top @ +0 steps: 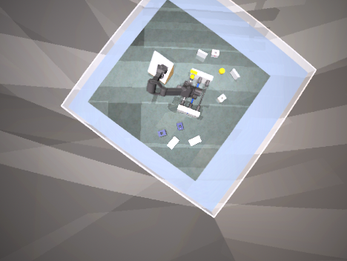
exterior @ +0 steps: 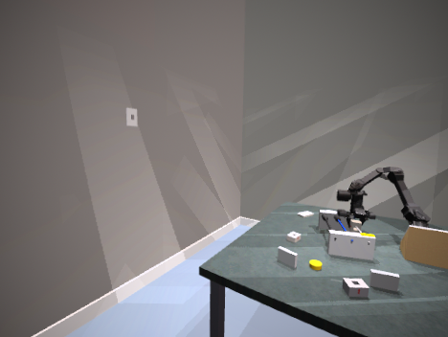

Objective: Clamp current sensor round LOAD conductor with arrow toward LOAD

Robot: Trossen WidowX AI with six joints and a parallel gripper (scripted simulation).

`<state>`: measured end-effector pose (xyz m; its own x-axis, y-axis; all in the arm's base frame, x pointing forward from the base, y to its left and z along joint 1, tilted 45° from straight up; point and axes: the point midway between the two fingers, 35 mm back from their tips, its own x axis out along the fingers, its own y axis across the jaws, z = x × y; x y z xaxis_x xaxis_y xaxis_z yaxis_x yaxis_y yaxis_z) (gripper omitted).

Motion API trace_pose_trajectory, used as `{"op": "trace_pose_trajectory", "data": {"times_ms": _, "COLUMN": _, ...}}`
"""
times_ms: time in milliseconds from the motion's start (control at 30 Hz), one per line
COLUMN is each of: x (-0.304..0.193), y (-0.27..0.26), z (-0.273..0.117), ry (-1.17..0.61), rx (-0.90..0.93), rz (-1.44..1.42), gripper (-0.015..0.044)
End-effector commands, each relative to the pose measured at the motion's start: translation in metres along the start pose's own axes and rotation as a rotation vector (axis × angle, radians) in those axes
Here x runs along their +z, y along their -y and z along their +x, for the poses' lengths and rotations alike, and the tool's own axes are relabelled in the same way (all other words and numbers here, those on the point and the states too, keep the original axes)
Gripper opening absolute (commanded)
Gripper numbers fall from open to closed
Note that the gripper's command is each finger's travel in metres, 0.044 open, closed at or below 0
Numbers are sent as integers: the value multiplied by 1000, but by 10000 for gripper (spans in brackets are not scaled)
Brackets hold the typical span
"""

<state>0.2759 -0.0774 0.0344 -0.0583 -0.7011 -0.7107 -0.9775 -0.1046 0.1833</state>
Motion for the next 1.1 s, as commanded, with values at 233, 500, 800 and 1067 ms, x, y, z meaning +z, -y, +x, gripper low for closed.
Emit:
{"op": "trace_pose_trajectory", "data": {"times_ms": 233, "x": 0, "y": 0, "z": 0, "ry": 0, "rx": 0, "rz": 0, "gripper": 0}}
{"op": "trace_pose_trajectory", "data": {"times_ms": 500, "x": 0, "y": 2, "z": 0, "ry": 1, "rx": 47, "rz": 1, "gripper": 0}}
{"op": "trace_pose_trajectory", "data": {"times_ms": 800, "x": 0, "y": 3, "z": 0, "ry": 1, "rx": 47, "rz": 1, "gripper": 0}}
{"op": "trace_pose_trajectory", "data": {"times_ms": 1067, "x": 0, "y": 2, "z": 2, "ry": 2, "rx": 48, "rz": 0, "gripper": 53}}
